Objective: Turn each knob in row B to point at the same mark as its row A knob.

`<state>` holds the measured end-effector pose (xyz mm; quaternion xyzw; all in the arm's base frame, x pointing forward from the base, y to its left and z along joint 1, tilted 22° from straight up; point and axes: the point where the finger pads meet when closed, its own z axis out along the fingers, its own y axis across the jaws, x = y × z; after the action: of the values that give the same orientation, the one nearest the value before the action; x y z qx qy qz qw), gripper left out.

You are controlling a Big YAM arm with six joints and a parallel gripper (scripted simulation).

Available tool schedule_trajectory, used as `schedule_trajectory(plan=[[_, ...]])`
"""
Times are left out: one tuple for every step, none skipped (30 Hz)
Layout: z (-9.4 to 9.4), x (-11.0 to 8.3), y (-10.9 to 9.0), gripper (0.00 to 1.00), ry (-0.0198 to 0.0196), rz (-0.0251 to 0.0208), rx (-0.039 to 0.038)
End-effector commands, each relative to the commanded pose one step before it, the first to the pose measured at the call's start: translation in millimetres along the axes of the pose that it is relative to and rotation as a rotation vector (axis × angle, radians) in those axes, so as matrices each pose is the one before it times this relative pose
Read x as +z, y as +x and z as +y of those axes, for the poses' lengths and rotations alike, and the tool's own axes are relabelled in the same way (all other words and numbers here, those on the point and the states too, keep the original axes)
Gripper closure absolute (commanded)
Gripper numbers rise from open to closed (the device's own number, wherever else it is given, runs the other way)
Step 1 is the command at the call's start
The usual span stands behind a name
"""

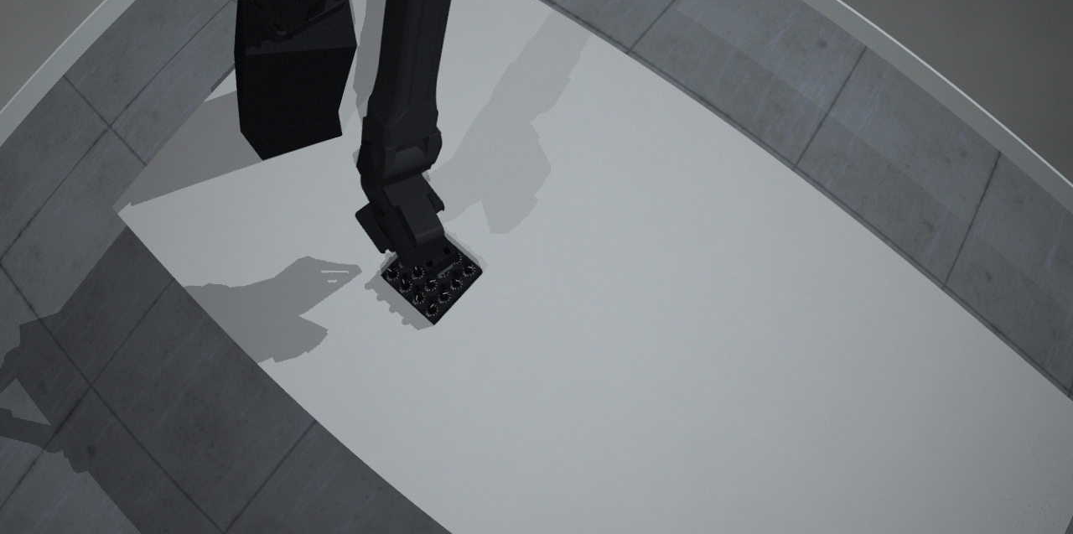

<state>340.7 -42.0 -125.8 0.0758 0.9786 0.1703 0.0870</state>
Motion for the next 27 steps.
schedule_trajectory(plan=[[-2.93, 1.07, 5.98, 0.82, -0.00141, 0.01369, 0.02578], [0.00, 0.00, 0.00, 0.82, 0.00000, 0.00000, 0.00001], [0.00, 0.00, 0.00, 0.82, 0.00000, 0.00000, 0.00000], [0.00, 0.00, 0.00, 0.82, 0.00000, 0.00000, 0.00000], [0.00, 0.00, 0.00, 0.82, 0.00000, 0.00000, 0.00000], [0.00, 0.00, 0.00, 0.82, 0.00000, 0.00000, 0.00001], [0.00, 0.03, 0.01, 0.82, 0.00000, 0.00003, 0.00007], [0.00, 0.13, 0.03, 0.82, -0.00002, 0.00010, 0.00025], [0.01, 0.30, 0.07, 0.82, -0.00004, 0.00023, 0.00050], [0.02, 0.52, 0.13, 0.82, -0.00006, 0.00041, 0.00047], [0.18, 0.24, -0.43, 0.82, 0.00013, -0.00130, -0.00032], [0.26, 0.28, -0.66, 0.82, 0.00021, -0.00203, -0.00104], [0.35, 0.37, -0.87, 0.82, 0.00027, -0.00269, -0.00201], [0.45, 0.47, -1.10, 0.82, 0.00032, -0.00340, -0.00255], [0.56, 0.58, -1.35, 0.82, 0.00038, -0.00417, -0.00312], [0.78, 0.69, -0.67, 0.82, 0.00001, -0.00129, -0.00226], [0.00, 0.00, 0.00, 0.82, 0.00000, 0.00000, 0.00000], [0.00, 0.00, 0.00, 0.82, 0.00000, 0.00000, 0.00000], [0.97, 0.80, -0.25, 0.82, -0.00022, 0.00055, -0.00184], [1.11, 0.93, -0.30, 0.82, -0.00026, 0.00063, -0.00208], [0.39, 0.73, -0.41, 0.82, 0.00008, -0.00024, 0.00017], [-0.02, 0.65, -0.49, 0.82, 0.00028, -0.00076, 0.00151], [-0.02, 0.72, -0.55, 0.82, 0.00028, -0.00086, 0.00127], [-0.02, 0.77, -0.67, 0.82, 0.00024, -0.00103, 0.00013], [-0.02, 0.83, -0.75, 0.82, 0.00022, -0.00114, -0.00045], [-0.02, 0.90, -0.78, 0.82, 0.00023, -0.00120, -0.00047], [-0.02, 0.96, -0.81, 0.82, 0.00023, -0.00126, -0.00050]])
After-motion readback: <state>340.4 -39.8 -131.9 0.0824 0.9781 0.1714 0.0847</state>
